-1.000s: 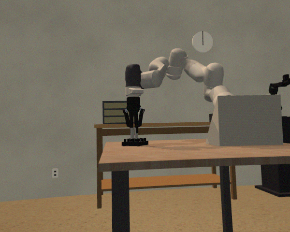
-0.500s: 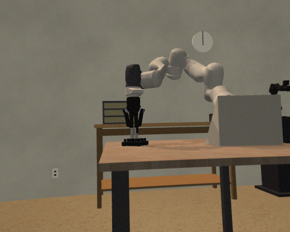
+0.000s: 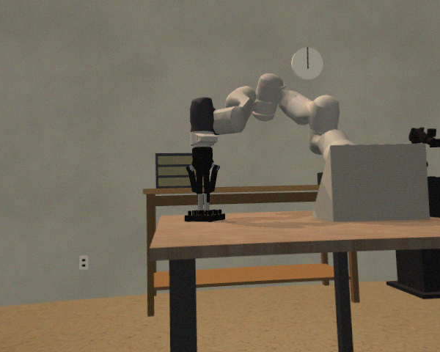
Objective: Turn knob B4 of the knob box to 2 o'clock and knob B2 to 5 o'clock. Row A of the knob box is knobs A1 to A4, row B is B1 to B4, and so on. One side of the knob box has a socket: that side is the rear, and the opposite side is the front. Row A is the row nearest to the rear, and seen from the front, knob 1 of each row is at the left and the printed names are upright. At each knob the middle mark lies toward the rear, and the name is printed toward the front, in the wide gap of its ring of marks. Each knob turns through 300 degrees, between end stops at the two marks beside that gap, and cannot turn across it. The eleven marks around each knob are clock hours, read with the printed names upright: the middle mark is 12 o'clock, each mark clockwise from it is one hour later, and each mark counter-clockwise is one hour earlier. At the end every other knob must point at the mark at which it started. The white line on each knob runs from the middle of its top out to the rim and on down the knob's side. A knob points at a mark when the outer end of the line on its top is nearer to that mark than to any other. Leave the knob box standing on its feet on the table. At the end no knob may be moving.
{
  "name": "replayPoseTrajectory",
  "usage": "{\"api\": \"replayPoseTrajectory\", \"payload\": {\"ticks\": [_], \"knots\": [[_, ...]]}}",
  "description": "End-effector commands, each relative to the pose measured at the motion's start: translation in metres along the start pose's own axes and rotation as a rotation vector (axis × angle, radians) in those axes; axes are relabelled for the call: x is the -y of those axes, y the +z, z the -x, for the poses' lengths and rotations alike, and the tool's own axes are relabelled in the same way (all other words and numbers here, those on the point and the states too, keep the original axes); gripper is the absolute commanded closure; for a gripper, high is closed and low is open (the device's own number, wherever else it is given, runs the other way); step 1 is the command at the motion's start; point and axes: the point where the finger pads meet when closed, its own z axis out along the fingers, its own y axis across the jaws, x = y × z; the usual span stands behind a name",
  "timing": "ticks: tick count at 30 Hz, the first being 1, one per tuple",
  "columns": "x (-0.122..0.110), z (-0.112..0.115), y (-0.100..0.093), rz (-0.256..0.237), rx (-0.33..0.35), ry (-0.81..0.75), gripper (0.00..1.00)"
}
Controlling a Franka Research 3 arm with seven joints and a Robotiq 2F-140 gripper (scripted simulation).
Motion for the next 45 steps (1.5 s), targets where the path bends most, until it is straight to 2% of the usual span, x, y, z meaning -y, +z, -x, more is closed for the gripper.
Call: {"api": "replayPoseTrajectory", "payload": {"ticks": [1, 4, 5, 45], "knots": [[-0.0001, 0.0006, 0.0019, 0.000, 0.001, 0.003, 0.88], [-0.0001, 0.0006, 0.0019, 0.000, 0.001, 0.003, 0.88], [-0.0001, 0.0006, 0.0019, 0.000, 0.001, 0.003, 0.95], [-0.0001, 0.0006, 0.0019, 0.000, 0.001, 0.012, 0.95]]}}
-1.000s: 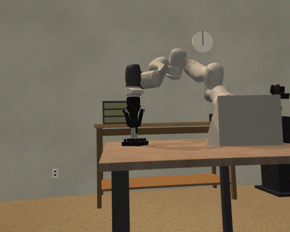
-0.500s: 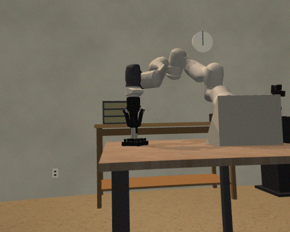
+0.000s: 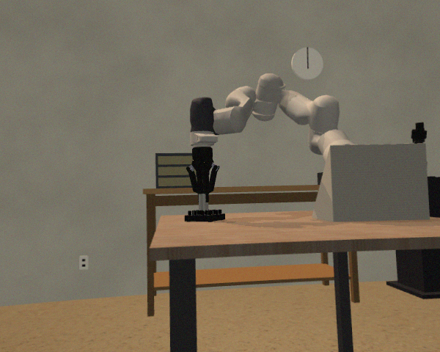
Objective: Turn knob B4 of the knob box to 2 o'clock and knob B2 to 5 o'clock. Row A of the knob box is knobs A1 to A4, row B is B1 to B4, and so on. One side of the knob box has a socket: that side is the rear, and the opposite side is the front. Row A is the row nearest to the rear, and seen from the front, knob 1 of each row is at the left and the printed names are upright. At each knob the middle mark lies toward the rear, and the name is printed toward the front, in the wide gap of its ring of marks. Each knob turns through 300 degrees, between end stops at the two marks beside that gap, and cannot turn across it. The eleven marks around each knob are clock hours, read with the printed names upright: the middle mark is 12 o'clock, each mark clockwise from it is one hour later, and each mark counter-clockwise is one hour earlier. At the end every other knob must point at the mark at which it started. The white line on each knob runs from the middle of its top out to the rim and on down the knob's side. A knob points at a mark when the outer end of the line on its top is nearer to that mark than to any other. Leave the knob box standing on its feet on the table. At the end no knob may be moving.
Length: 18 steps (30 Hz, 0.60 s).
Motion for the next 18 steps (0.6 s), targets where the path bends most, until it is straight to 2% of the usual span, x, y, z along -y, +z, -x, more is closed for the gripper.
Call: {"api": "replayPoseTrajectory", "payload": {"ticks": [1, 18], "knots": [[0.0000, 0.0006, 0.0019, 0.000, 0.001, 0.013, 0.95], [0.0000, 0.0006, 0.0019, 0.000, 0.001, 0.133, 0.95]]}}
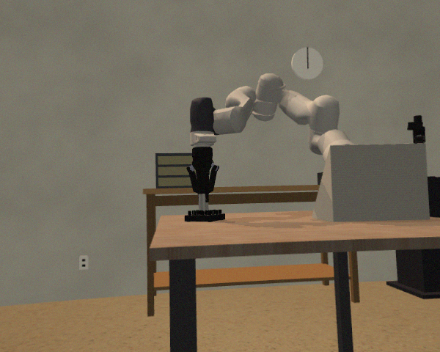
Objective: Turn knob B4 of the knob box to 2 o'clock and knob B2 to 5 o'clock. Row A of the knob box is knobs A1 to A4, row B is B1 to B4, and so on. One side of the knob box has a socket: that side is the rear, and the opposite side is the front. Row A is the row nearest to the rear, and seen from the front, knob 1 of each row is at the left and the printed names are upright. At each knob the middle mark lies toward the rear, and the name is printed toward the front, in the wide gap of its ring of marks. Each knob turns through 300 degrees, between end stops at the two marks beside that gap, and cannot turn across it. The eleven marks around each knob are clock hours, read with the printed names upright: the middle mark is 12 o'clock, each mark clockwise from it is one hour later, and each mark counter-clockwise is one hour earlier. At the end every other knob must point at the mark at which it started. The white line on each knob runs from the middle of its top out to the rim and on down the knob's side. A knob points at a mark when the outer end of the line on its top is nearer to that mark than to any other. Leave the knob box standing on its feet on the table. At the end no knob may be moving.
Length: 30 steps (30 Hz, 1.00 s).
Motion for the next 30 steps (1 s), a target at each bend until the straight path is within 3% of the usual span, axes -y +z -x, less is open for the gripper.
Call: {"api": "replayPoseTrajectory", "payload": {"ticks": [1, 30], "knots": [[0.0000, 0.0006, 0.0018, 0.000, 0.001, 0.073, 0.95], [0.0000, 0.0006, 0.0018, 0.000, 0.001, 0.505, 0.95]]}}
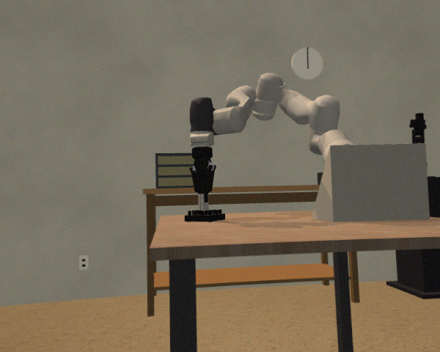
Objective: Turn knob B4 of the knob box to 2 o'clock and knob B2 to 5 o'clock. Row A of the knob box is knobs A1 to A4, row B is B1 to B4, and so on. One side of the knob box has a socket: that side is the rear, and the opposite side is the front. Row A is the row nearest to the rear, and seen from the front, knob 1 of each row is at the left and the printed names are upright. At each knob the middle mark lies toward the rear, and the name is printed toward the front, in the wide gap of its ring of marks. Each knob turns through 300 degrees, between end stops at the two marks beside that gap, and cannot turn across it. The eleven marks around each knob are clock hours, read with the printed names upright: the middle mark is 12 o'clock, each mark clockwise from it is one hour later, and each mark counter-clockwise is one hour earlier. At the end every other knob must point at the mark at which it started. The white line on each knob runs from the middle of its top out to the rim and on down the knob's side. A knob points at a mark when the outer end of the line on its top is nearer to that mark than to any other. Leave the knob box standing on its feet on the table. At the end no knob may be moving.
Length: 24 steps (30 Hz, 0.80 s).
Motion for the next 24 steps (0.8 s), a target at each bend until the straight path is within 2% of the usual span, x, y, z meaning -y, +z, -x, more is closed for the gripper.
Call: {"api": "replayPoseTrajectory", "payload": {"ticks": [1, 24], "knots": [[-0.0001, 0.0006, 0.0018, 0.003, -0.001, 0.156, 0.95], [-0.0001, 0.0006, 0.0018, 0.003, -0.001, 0.465, 0.95]]}}
